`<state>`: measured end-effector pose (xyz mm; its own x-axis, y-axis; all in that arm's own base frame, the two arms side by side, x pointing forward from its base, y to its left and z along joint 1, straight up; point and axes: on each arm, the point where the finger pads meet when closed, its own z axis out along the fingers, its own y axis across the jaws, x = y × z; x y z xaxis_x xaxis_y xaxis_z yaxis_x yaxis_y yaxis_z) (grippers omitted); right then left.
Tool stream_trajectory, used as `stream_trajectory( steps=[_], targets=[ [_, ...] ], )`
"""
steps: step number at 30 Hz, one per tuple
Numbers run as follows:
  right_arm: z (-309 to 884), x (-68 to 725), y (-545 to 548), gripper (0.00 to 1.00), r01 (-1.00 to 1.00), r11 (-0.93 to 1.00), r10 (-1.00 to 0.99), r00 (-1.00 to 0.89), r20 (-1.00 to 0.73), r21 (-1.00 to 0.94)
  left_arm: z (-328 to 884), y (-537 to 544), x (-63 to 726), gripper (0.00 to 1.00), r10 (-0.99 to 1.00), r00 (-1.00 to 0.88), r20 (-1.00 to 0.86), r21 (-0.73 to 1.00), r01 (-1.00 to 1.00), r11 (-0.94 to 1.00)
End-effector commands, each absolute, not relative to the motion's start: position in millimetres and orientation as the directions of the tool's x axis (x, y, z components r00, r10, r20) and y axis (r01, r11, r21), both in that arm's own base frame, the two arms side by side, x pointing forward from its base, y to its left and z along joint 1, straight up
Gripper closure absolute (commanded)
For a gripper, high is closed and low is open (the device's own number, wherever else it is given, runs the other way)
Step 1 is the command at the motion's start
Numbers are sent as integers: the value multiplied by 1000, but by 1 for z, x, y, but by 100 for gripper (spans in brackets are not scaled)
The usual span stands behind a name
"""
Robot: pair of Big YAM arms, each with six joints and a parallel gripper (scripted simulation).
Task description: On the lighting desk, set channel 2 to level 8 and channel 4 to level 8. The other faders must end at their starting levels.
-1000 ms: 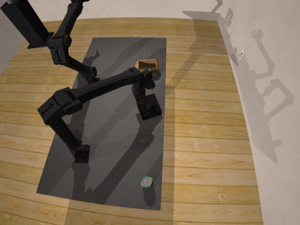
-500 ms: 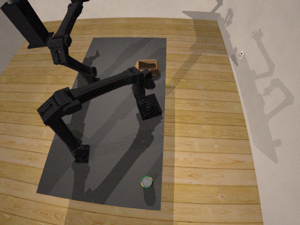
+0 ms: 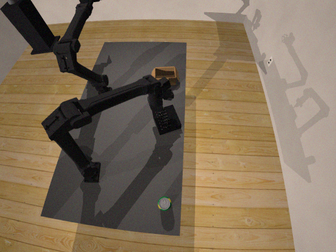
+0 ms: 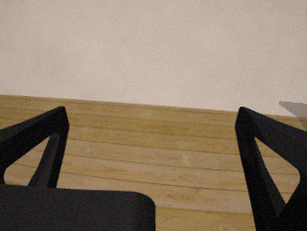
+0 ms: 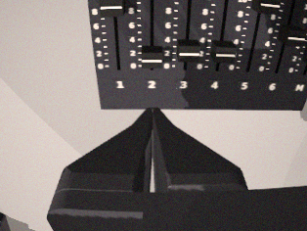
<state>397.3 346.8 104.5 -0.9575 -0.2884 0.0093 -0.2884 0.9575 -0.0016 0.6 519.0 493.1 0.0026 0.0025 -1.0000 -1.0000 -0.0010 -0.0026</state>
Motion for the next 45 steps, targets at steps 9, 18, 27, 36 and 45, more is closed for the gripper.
stream_trajectory(
  steps=[9,18,27,36,45],
  targets=[
    [123,403,352,100,-285,958,-284,-958,-47,19,513,519,-1,0,30,-10,-999,10,-1000,-1],
    [109,401,350,100,-284,959,-284,-959,-25,9,513,519,-1,0,30,-10,-999,10,-1000,-1],
    [90,400,350,100,-284,959,-284,-959,0,-3,513,519,-1,0,30,-10,-999,10,-1000,-1],
    [85,399,350,100,-284,959,-284,-959,0,-3,513,519,-1,0,30,-10,-999,10,-1000,-1],
    [81,401,353,100,-284,959,-284,-959,-6,0,513,519,-1,0,30,-10,-999,10,-1000,-1]
  ],
)
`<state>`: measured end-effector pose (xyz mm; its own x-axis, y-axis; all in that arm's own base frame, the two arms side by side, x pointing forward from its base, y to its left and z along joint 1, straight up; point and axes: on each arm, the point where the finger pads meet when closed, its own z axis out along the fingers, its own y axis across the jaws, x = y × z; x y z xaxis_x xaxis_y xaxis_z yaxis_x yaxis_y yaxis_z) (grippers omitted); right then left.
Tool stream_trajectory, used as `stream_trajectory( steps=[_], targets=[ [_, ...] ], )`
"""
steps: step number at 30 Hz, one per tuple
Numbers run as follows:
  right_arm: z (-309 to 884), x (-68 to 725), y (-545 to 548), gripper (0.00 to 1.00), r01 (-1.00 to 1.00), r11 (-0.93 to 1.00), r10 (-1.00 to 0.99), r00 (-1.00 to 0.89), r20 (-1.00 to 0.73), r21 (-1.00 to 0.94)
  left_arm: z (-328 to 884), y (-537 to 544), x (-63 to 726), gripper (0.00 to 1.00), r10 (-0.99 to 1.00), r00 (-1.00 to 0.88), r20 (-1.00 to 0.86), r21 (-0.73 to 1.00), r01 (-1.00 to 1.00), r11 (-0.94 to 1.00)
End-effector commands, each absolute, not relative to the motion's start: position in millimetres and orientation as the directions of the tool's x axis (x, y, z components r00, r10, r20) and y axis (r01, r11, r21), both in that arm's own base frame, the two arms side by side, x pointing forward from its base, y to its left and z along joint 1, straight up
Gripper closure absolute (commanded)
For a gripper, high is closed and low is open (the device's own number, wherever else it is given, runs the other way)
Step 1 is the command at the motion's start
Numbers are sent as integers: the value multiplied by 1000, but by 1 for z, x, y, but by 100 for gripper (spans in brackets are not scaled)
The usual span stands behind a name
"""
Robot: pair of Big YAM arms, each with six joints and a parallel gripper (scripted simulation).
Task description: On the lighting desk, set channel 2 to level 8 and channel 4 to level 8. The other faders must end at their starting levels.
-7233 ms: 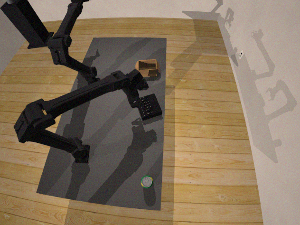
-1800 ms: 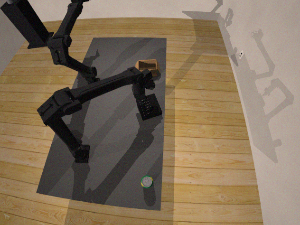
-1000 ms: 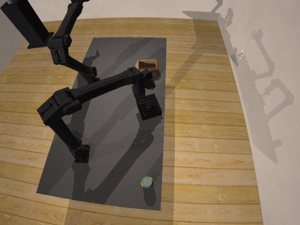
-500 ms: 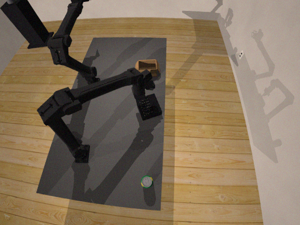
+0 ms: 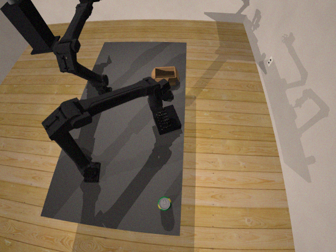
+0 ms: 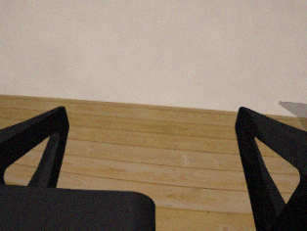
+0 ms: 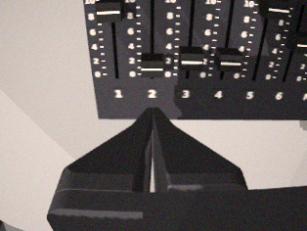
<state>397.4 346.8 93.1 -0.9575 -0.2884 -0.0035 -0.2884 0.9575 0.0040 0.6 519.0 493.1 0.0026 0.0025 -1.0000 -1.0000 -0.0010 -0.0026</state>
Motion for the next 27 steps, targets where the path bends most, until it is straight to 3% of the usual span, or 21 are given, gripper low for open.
stream_trajectory(
  steps=[1,27],
  targets=[
    [79,399,351,100,-284,959,-284,-959,-1,-2,513,519,-1,0,30,-10,-999,10,-1000,-1],
    [75,399,351,100,-284,959,-284,-959,-1,-2,513,519,-1,0,30,-10,-999,10,-1000,-1]
  ],
)
